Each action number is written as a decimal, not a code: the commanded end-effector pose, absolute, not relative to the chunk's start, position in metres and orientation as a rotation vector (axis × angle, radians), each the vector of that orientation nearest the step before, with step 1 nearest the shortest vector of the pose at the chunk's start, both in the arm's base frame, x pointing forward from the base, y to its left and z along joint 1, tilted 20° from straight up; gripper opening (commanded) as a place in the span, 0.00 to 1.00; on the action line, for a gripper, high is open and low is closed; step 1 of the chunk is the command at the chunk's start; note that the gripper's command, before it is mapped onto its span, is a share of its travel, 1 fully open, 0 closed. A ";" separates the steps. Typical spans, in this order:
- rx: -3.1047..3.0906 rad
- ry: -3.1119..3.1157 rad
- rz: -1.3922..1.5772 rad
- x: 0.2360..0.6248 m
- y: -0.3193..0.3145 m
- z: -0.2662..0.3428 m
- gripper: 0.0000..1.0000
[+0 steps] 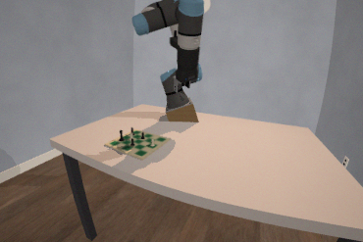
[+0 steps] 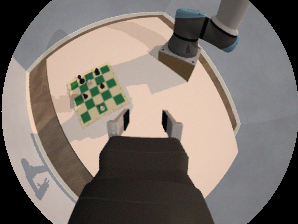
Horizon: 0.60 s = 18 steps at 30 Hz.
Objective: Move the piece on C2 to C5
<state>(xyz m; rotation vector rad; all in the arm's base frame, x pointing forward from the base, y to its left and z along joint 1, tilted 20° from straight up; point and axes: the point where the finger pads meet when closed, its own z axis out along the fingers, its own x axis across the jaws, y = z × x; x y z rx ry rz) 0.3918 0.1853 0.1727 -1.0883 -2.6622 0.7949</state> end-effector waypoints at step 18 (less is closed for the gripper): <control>-1.745 -2.066 0.918 0.560 0.066 0.141 1.00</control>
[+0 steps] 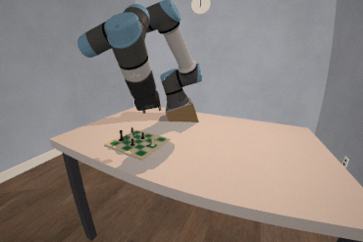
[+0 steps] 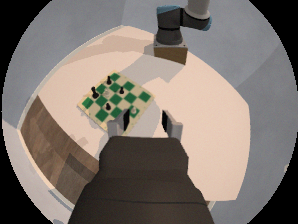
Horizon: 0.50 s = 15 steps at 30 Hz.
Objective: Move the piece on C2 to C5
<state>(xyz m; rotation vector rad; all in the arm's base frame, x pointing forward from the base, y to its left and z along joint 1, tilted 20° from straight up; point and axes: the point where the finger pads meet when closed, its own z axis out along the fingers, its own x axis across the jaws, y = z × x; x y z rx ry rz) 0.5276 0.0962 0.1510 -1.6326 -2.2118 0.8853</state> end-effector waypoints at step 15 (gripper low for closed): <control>-1.980 -1.723 0.967 0.608 -0.025 0.105 1.00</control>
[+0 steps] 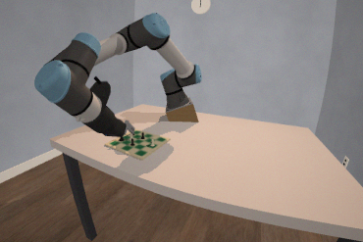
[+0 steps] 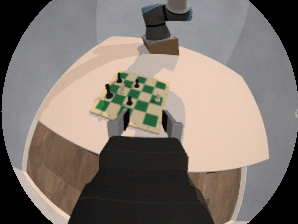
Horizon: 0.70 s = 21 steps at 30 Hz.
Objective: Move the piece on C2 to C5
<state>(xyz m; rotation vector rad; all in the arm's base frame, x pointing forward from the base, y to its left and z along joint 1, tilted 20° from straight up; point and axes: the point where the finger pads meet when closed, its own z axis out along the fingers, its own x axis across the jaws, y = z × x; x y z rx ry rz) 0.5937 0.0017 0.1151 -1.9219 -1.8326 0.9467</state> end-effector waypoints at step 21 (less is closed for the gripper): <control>-2.108 -1.469 1.001 0.624 -0.095 0.073 1.00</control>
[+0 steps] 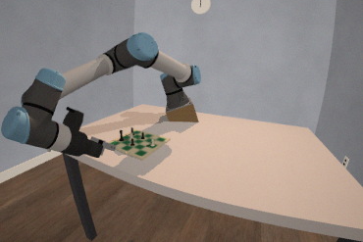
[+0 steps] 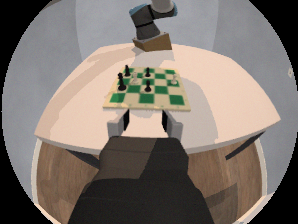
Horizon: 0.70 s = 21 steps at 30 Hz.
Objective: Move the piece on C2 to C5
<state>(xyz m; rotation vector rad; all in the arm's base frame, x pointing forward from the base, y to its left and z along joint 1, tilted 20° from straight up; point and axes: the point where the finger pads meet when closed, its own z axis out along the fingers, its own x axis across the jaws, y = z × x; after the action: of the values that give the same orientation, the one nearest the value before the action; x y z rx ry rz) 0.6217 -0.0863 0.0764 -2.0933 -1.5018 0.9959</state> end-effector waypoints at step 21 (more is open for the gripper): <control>-2.118 -1.445 1.004 0.625 -0.101 0.070 1.00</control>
<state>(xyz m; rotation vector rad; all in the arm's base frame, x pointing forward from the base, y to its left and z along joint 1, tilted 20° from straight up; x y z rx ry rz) 0.6243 -0.1015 0.0693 -2.1165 -1.4439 1.0047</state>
